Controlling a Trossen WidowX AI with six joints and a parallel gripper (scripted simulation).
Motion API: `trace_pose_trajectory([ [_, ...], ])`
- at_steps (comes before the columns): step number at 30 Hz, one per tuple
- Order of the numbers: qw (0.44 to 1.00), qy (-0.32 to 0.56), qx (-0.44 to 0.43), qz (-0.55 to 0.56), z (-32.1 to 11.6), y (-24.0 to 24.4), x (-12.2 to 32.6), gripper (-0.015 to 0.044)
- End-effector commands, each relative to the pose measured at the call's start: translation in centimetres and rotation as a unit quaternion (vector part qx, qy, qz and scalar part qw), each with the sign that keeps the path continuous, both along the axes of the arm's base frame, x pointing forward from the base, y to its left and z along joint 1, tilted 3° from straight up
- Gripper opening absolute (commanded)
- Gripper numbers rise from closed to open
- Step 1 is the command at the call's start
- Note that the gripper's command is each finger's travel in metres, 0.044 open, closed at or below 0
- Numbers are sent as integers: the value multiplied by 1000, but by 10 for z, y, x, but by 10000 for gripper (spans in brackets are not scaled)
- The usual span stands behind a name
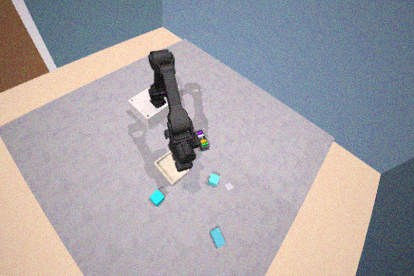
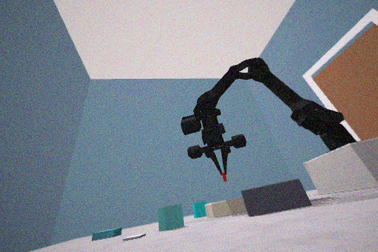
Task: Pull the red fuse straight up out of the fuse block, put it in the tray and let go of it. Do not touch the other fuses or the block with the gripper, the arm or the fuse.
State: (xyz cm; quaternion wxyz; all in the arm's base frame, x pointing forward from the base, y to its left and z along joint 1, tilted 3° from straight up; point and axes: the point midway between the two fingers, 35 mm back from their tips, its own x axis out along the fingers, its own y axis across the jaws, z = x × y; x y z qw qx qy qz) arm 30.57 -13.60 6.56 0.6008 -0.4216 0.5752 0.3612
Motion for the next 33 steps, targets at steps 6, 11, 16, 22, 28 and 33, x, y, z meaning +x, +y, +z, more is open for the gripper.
trace_pose_trajectory([
  [6,1000,0,0,2,0,-23,-6,0],
  [11,1000,0,0,2,-8,-23,-5,0],
  [16,1000,0,0,2,-16,-24,-4,0],
  [22,1000,0,0,2,-26,-24,-3,0],
  [28,1000,0,0,2,-35,-25,-3,0],
  [33,1000,0,-1,-1,-36,-25,-3,26],
])
